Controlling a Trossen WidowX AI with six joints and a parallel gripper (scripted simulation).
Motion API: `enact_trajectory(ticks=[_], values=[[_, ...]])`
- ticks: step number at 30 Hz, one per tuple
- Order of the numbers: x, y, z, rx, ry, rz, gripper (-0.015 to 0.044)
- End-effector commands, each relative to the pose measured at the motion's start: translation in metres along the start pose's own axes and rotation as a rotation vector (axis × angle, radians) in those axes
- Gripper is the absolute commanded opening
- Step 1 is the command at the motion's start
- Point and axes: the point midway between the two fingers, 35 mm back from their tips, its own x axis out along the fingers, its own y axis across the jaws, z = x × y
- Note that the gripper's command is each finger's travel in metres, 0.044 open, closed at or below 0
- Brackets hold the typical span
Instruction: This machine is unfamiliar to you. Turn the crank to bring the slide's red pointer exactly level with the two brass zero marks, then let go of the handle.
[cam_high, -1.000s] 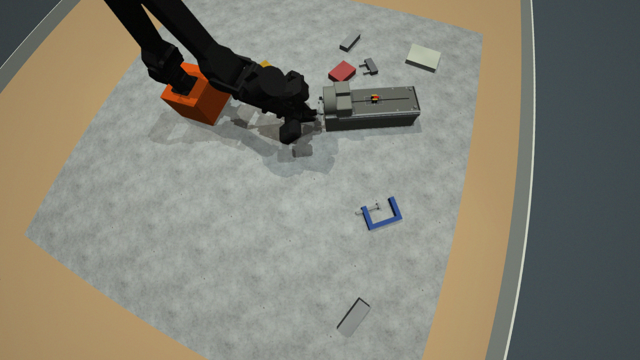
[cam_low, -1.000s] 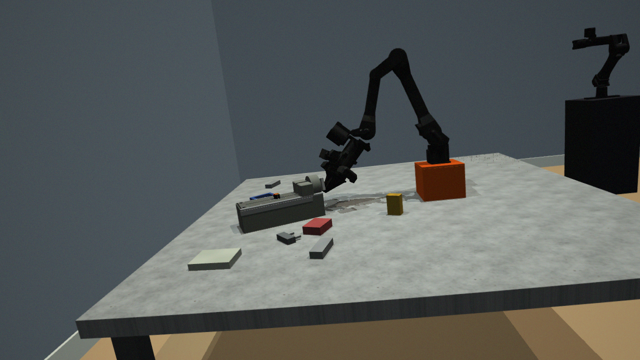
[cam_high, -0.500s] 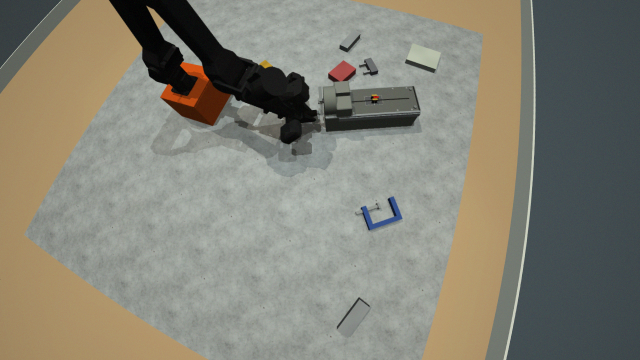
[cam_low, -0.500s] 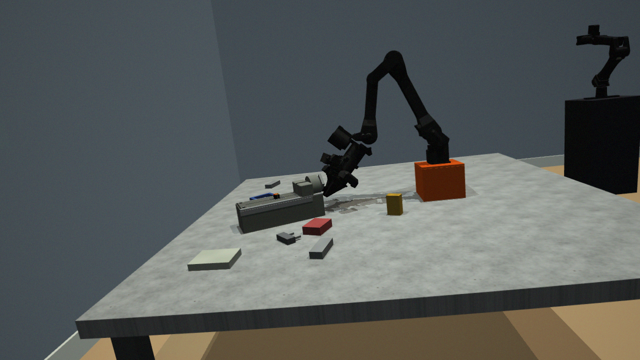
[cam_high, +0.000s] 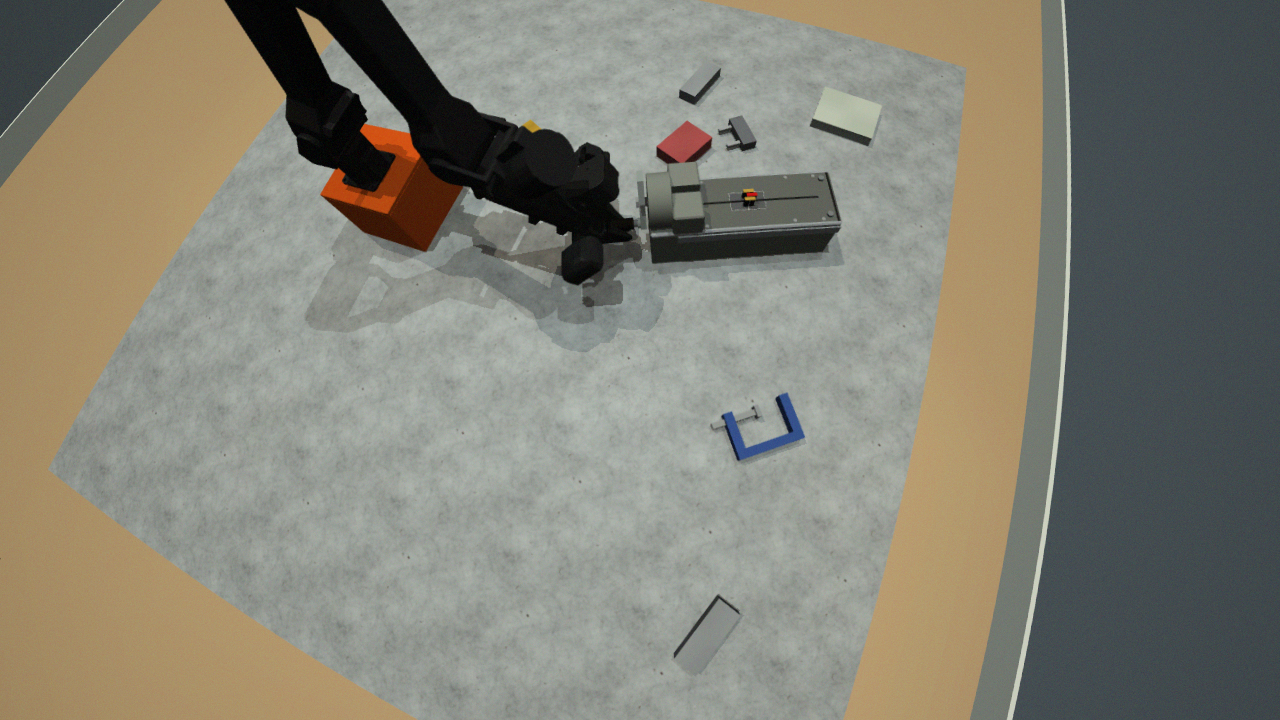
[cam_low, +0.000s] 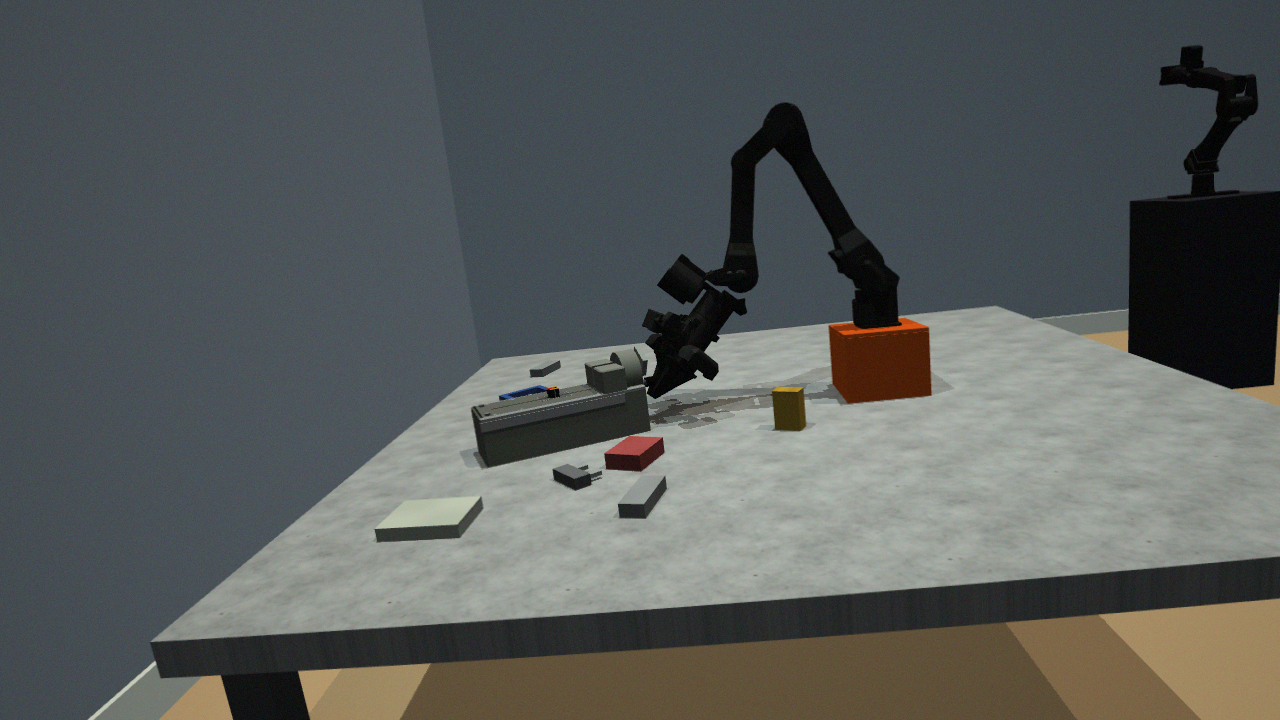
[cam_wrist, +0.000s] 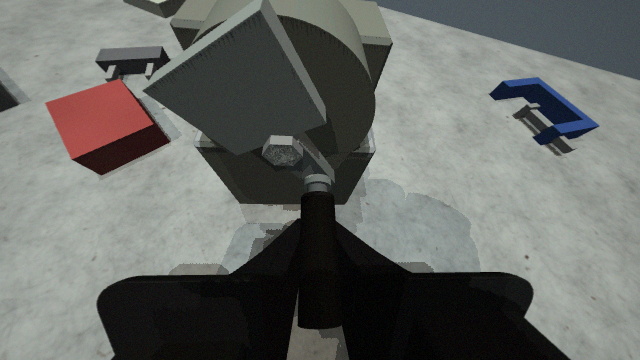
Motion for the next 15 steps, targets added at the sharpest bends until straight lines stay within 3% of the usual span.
enact_trajectory(ticks=[1, 15], values=[[0.0034, 0.0083, -0.0033, -0.001, 0.009, 0.016, 0.0], [0.0038, 0.0138, -0.0041, -0.001, 0.009, 0.016, 0.0]])
